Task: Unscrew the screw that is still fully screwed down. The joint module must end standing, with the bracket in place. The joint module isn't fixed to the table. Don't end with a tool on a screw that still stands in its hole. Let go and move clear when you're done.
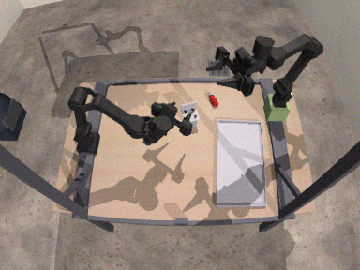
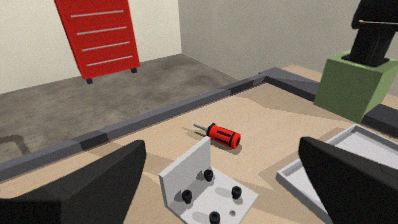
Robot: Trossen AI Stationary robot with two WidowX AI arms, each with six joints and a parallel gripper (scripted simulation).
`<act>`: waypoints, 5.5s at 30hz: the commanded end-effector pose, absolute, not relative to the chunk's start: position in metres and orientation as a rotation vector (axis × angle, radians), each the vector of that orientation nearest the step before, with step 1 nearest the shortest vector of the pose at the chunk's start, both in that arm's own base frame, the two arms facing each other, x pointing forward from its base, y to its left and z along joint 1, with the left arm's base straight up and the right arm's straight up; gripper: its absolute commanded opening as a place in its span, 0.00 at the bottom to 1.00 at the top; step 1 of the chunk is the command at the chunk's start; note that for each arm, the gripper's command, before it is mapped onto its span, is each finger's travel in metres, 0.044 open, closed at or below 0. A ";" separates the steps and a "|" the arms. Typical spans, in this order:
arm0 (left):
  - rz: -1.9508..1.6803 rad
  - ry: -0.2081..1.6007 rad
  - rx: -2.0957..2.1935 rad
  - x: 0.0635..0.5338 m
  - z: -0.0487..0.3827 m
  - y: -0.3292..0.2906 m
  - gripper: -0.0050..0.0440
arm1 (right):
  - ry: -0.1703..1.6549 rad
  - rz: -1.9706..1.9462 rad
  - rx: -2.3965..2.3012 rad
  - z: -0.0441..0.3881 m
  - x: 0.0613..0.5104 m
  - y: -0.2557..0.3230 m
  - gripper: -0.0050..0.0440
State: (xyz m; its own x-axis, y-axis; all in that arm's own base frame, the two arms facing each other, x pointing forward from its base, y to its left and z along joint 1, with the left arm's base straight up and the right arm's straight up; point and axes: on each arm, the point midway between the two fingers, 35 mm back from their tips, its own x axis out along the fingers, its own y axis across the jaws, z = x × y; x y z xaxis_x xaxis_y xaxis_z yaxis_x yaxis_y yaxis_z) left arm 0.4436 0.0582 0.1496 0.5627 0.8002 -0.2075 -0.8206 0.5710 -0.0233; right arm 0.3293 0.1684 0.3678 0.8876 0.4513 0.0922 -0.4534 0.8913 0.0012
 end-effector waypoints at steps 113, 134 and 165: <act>0.118 -0.065 0.004 0.312 0.329 0.037 0.92 | -0.121 0.469 0.029 0.380 0.327 0.166 0.71; 0.118 -0.065 0.004 0.312 0.329 0.037 0.92 | -0.121 0.469 0.029 0.380 0.327 0.166 0.71; 0.118 -0.065 0.004 0.312 0.329 0.037 0.92 | -0.121 0.469 0.029 0.380 0.327 0.166 0.71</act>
State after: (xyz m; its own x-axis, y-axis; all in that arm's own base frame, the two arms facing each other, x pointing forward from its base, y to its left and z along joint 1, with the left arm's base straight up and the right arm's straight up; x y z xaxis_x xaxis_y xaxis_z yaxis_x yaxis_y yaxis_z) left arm 0.3154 0.0372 0.3210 0.9919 0.1191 0.0437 -0.1191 0.9929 -0.0027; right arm 0.3293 0.1685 0.3678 0.8875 0.4514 0.0922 -0.4534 0.8913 0.0012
